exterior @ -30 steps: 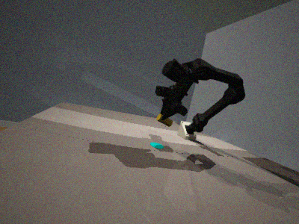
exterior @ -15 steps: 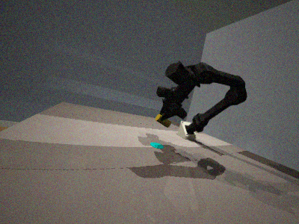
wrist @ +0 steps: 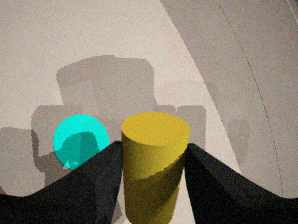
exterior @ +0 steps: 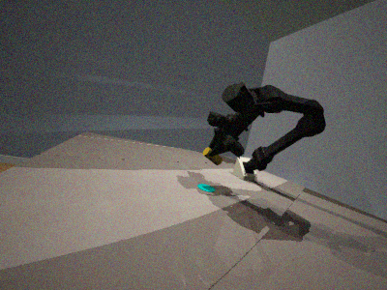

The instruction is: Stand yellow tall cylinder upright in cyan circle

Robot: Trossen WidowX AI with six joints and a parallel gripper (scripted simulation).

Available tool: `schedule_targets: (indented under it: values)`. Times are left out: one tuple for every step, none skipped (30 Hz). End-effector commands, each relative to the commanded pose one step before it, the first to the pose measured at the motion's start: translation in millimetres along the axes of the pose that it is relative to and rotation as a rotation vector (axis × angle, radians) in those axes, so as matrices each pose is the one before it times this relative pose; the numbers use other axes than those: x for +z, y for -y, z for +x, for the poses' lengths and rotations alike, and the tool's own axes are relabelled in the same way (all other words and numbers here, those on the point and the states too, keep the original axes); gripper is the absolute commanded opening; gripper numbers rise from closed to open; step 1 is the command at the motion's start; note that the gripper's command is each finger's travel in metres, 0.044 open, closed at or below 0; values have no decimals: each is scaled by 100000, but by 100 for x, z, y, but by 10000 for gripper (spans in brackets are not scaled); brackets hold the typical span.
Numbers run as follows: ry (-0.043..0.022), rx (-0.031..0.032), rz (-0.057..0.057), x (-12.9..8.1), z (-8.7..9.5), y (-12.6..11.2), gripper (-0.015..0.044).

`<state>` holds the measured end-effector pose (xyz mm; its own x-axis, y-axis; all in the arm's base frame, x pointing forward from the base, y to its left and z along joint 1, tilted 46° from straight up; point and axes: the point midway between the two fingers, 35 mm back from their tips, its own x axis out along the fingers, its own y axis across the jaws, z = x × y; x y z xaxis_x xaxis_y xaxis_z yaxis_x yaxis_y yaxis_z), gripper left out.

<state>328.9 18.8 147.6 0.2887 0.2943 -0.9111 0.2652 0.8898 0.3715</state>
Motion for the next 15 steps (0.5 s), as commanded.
schedule_targets:
  values:
    - [2528,-1473,515,-30,46,88,105]
    - [575,-246,23,2,15,-4,105]
    - [577,-242,26,2,15,-4,105]
    - [579,-238,28,2,14,-5,105]
    - [582,-233,31,3,14,-5,105]
    - [584,-229,34,3,13,-5,105]
    - [586,-225,36,3,12,-5,105]
    - [589,-221,39,3,12,-5,105]
    - [591,-217,42,3,11,-6,105]
    - [593,-213,45,3,11,-6,105]
    - [595,-209,48,3,10,-6,105]
    - [597,-204,50,3,9,-6,105]
    - [599,-200,53,3,9,-7,105]
    - [601,-196,56,3,8,-7,105]
    - [603,-192,59,3,8,-7,105]
